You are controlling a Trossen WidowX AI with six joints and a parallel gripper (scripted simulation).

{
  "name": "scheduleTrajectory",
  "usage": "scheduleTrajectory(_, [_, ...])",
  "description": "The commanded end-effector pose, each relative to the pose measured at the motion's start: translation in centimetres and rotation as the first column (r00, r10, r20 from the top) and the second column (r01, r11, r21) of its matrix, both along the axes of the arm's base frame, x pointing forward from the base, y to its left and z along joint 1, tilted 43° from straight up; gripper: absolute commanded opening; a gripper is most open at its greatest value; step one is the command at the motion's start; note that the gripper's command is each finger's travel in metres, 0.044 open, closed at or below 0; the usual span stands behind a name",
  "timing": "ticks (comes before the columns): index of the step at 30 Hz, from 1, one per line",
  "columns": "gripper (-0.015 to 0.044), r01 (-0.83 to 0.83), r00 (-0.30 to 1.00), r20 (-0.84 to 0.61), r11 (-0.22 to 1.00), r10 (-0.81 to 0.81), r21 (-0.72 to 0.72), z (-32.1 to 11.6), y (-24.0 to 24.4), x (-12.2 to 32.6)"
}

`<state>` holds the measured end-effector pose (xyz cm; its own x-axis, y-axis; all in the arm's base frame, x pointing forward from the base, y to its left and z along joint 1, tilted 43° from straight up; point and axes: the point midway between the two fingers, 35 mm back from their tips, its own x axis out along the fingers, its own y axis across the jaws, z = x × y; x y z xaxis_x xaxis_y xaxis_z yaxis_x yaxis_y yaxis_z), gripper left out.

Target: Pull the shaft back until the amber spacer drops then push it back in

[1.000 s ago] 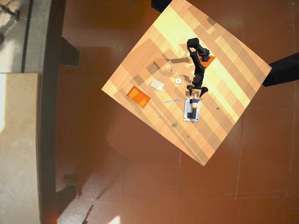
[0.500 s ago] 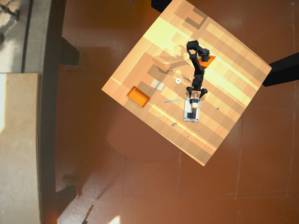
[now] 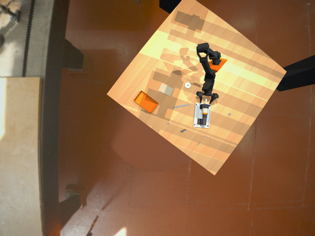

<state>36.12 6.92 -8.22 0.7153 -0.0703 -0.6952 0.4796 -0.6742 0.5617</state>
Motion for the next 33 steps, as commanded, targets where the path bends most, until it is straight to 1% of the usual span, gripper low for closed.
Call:
scheduleTrajectory(1, [0.0335, 0.0, 1.0, 0.0, 1.0, 0.0, 0.0, 0.0, 0.0, 0.0])
scheduleTrajectory(11, [0.0072, 0.0, 1.0, 0.0, 1.0, 0.0, 0.0, 0.0, 0.0, 0.0])
scheduleTrajectory(18, [0.0026, 0.0, 1.0, 0.0, 1.0, 0.0, 0.0, 0.0, 0.0, 0.0])
scheduleTrajectory(19, [0.0, 0.0, 1.0, 0.0, 1.0, 0.0, 0.0, 0.01, -0.01, -0.01])
scheduleTrajectory(33, [0.0, -0.003, 1.0, -0.003, 1.0, 0.003, -0.001, 0.37, -0.32, -0.91])
